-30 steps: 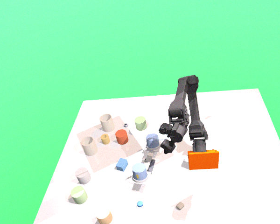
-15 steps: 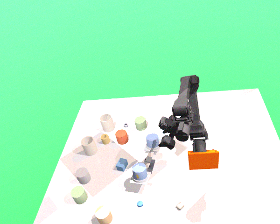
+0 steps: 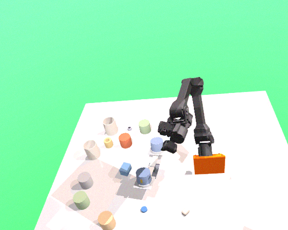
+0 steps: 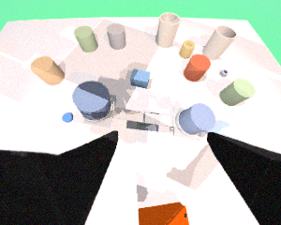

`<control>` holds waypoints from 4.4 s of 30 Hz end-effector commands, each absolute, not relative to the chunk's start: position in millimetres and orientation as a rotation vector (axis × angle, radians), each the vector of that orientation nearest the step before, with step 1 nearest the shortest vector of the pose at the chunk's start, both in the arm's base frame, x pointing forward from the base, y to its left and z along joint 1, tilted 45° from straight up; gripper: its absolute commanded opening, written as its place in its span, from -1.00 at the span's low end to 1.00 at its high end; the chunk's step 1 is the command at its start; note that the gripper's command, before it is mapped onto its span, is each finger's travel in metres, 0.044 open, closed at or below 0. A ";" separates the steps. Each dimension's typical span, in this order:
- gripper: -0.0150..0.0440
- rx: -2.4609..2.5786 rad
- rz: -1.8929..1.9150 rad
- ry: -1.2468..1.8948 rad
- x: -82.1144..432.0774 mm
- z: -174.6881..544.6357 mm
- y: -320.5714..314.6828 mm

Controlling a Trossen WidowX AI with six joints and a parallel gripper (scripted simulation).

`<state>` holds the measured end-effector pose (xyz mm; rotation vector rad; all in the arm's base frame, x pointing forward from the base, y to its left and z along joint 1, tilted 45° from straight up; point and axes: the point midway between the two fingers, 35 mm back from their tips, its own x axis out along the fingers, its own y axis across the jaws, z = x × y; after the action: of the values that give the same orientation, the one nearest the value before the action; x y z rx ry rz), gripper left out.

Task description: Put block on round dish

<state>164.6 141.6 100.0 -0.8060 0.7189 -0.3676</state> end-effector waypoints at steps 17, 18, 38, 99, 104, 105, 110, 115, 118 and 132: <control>1.00 -1.264 -0.208 1.155 213.3 111.1 98.6; 1.00 -1.278 -0.197 1.180 216.3 111.9 94.5; 1.00 -1.616 0.257 1.543 254.8 128.7 24.2; 1.00 -1.777 0.590 1.623 275.8 86.7 -64.4; 0.73 -1.777 0.590 1.623 275.8 86.0 -65.2; 0.64 -1.777 0.590 1.623 275.8 86.0 -65.2; 0.53 -1.777 0.590 1.623 275.8 86.0 -65.2; 0.15 -1.777 0.590 1.623 276.0 86.8 -64.2; -0.11 -1.776 0.591 1.622 276.4 88.6 -61.9; -0.49 -1.772 0.598 1.617 277.7 99.5 -48.4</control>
<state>275.2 -53.5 95.9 -1.7768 1.6290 0.6006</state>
